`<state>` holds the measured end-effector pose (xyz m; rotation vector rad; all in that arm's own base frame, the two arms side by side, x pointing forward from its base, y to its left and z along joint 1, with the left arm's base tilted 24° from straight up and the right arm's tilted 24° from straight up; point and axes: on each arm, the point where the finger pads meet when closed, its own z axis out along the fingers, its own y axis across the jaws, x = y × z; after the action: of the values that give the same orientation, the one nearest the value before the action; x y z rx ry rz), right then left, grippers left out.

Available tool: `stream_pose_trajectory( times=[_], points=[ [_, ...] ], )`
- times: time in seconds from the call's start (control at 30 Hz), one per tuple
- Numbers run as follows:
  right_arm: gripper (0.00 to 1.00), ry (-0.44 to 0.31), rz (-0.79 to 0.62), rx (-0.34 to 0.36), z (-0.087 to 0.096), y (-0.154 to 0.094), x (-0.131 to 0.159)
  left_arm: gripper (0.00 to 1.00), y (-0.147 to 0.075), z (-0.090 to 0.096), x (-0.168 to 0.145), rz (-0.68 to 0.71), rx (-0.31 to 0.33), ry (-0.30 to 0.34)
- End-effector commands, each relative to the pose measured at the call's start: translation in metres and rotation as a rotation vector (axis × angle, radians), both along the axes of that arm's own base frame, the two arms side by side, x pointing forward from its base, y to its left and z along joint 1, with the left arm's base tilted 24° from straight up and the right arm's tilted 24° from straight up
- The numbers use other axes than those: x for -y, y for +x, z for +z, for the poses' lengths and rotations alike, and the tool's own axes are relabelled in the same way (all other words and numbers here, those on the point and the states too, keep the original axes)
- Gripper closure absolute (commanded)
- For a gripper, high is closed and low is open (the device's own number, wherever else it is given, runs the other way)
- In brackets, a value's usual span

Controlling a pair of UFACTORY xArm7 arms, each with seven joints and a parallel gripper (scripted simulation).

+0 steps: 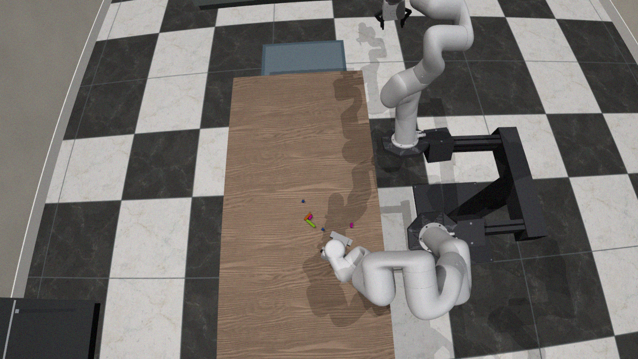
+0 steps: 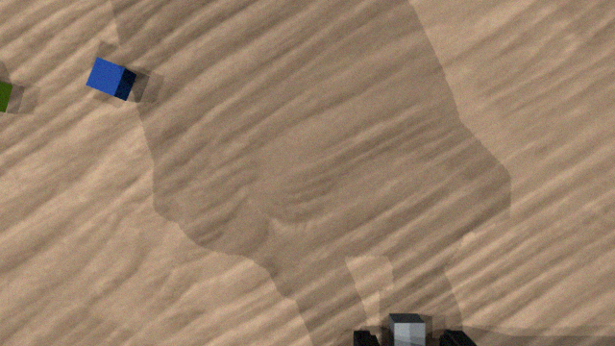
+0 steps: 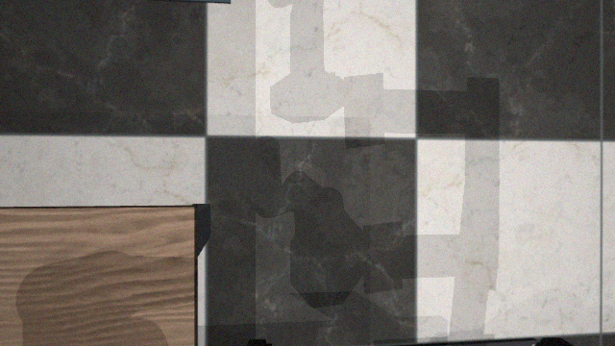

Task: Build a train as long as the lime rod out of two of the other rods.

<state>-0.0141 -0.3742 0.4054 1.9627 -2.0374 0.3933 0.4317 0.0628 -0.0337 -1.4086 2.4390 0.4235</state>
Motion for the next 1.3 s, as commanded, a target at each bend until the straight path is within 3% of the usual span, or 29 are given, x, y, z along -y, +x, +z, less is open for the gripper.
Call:
stream_pose_trajectory(
  times=[0.0,0.33,0.37,1.27],
  points=[
    [0.00,-0.005,0.000,0.001,0.0022,-0.0001,0.0004,0.74,0.0016,0.0012,0.0012,-0.002,0.004,-0.001],
    [0.00,-0.005,0.000,0.001,0.0022,-0.0001,0.0004,0.74,0.0016,0.0012,0.0012,-0.002,0.004,-0.001],
    [0.00,-0.005,0.000,0.001,0.0022,-0.0001,0.0004,0.94,0.0016,0.0012,0.0012,-0.002,0.004,-0.001],
    [0.00,-0.005,0.000,0.001,0.0022,-0.0001,0.0004,0.94,0.0016,0.0012,0.0012,-0.002,0.004,-0.001]
  ],
)
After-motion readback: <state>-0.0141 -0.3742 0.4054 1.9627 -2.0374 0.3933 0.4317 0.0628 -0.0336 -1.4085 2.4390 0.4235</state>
